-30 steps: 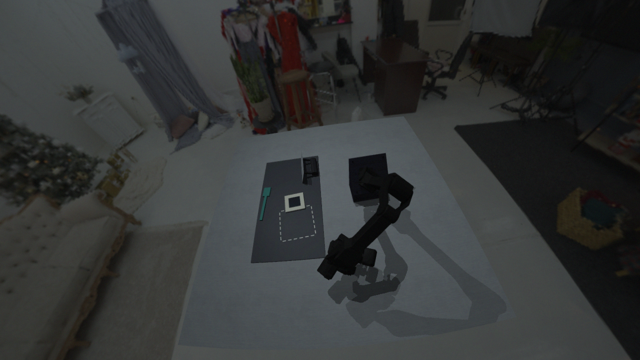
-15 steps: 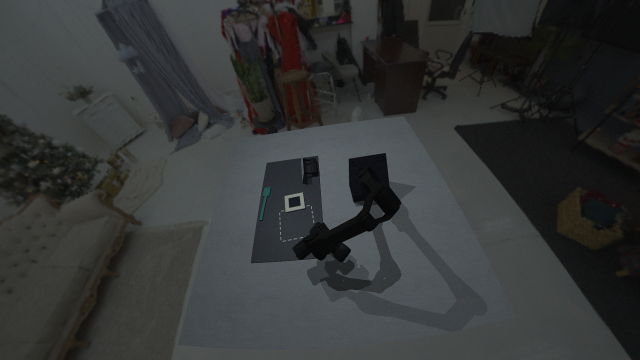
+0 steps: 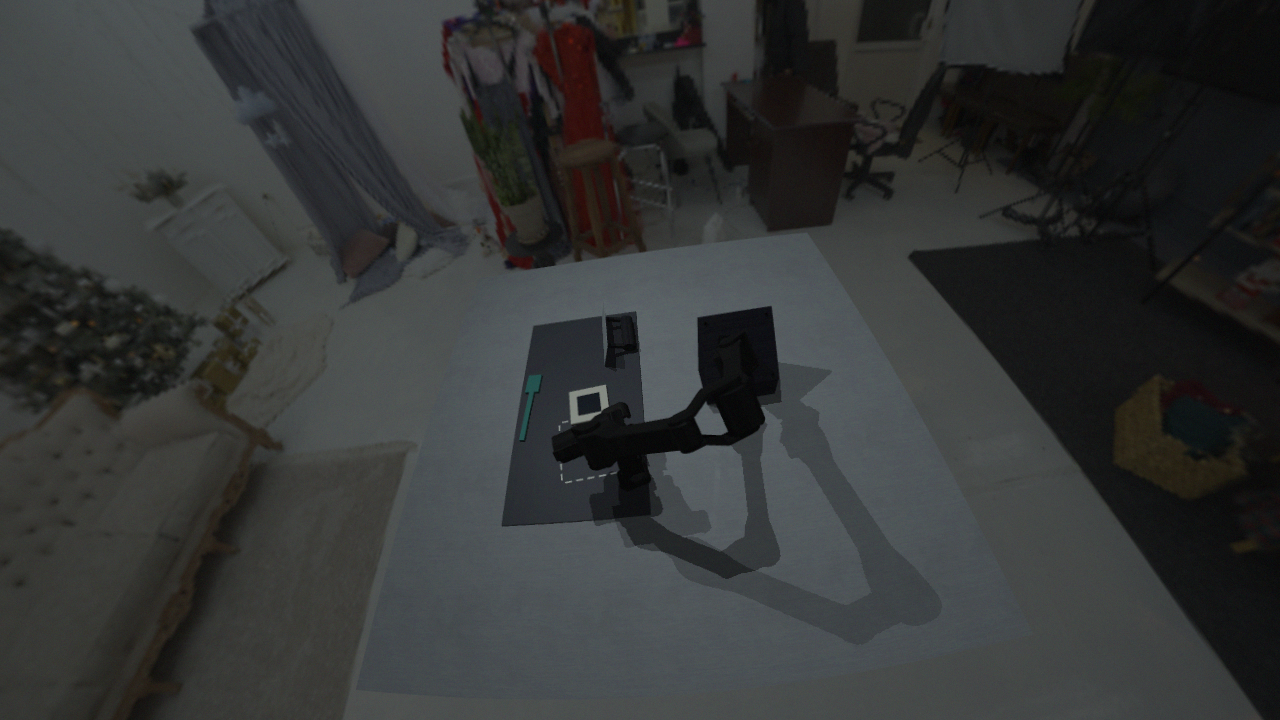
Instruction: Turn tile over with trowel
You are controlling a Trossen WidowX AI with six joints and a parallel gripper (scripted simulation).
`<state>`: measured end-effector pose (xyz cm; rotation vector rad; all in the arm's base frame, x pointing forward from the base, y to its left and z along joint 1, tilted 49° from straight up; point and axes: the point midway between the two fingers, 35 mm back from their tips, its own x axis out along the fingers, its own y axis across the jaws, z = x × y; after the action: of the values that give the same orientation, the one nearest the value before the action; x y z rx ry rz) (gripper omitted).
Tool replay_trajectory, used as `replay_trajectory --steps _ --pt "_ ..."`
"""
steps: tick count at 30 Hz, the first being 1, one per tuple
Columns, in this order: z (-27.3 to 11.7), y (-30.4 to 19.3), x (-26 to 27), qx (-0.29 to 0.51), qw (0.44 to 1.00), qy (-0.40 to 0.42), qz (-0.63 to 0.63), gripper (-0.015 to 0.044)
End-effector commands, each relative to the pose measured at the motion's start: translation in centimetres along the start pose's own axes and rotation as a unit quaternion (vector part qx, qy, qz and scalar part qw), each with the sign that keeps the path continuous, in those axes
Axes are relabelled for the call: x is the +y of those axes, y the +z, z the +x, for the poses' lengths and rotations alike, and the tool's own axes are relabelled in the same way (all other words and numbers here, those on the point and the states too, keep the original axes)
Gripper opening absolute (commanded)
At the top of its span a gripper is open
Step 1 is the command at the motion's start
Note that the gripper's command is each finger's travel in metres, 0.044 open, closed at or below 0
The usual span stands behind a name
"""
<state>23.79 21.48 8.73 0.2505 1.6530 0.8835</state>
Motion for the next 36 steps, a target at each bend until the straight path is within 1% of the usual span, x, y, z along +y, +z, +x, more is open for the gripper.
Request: replay_trajectory --steps 1,9,18,27,36 --pt "-0.2 0.3 -2.5 -0.004 0.998 -0.004 0.059 0.01" --pt "-0.9 0.9 -8.1 -0.019 0.981 -0.002 0.194 0.01" --pt "-1.5 0.2 -14.3 -0.031 0.94 0.009 0.34 0.01" --pt "-1.9 -1.6 -19.9 -0.038 0.878 0.028 0.476 0.01" --pt "-1.9 -4.1 -25.0 -0.044 0.797 0.061 0.6 0.01"
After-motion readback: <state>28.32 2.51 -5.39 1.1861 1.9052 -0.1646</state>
